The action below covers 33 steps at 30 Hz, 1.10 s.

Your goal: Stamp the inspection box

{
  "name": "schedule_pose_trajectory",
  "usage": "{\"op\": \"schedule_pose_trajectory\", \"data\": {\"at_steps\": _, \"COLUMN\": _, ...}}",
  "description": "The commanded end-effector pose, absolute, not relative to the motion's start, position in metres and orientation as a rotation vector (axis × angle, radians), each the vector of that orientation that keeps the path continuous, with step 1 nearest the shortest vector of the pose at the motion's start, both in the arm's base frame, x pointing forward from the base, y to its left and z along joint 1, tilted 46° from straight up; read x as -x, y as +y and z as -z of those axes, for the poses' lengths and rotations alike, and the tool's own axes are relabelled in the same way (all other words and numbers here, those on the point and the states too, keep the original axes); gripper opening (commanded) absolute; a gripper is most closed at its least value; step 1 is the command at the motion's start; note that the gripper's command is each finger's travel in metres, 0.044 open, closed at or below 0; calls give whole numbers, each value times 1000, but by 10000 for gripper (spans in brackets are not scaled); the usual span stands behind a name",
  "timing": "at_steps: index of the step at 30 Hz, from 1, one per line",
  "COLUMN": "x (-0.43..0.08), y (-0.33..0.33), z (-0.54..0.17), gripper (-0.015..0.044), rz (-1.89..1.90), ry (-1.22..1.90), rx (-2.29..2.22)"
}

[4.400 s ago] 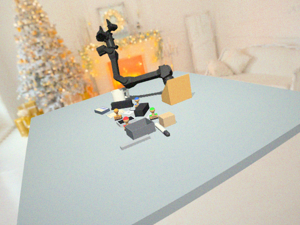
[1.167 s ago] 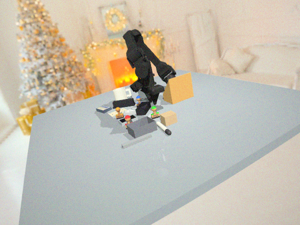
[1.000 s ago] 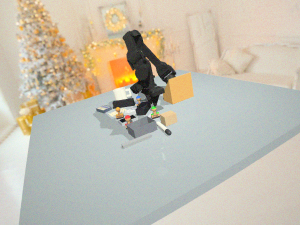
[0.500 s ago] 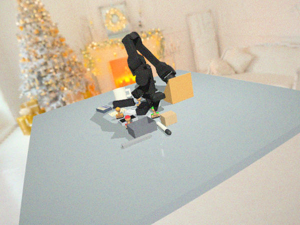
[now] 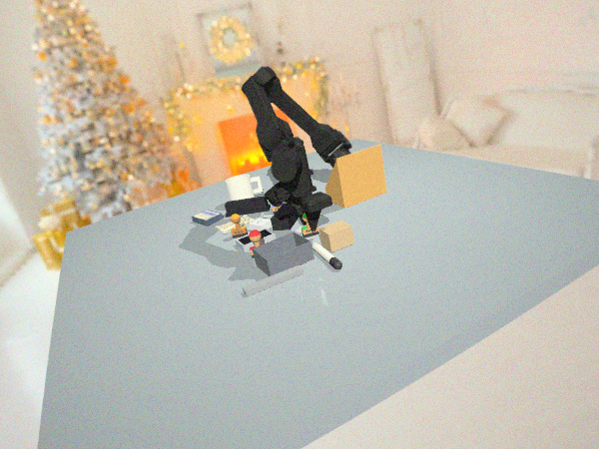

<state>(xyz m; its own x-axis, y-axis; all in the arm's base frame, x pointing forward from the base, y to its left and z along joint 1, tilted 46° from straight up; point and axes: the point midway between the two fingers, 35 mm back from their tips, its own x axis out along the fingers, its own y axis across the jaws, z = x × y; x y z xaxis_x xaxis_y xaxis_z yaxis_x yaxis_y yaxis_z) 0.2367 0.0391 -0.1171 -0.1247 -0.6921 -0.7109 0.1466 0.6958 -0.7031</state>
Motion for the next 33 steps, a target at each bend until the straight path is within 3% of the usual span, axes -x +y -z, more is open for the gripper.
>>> {"op": "schedule_pose_trajectory", "data": {"at_steps": 1, "x": -237, "y": 39, "z": 117, "gripper": 185, "rz": 763, "ry": 1539, "rx": 465}}
{"op": "schedule_pose_trajectory", "data": {"at_steps": 4, "x": -237, "y": 39, "z": 117, "gripper": 106, "rz": 763, "ry": 1539, "rx": 465}}
{"op": "schedule_pose_trajectory", "data": {"at_steps": 13, "x": -237, "y": 39, "z": 117, "gripper": 46, "rz": 763, "ry": 1539, "rx": 465}}
{"op": "schedule_pose_trajectory", "data": {"at_steps": 15, "x": -237, "y": 39, "z": 117, "gripper": 0, "rz": 763, "ry": 1539, "rx": 465}}
{"op": "schedule_pose_trajectory", "data": {"at_steps": 33, "x": -239, "y": 46, "z": 111, "gripper": 0, "rz": 761, "ry": 1539, "rx": 464}}
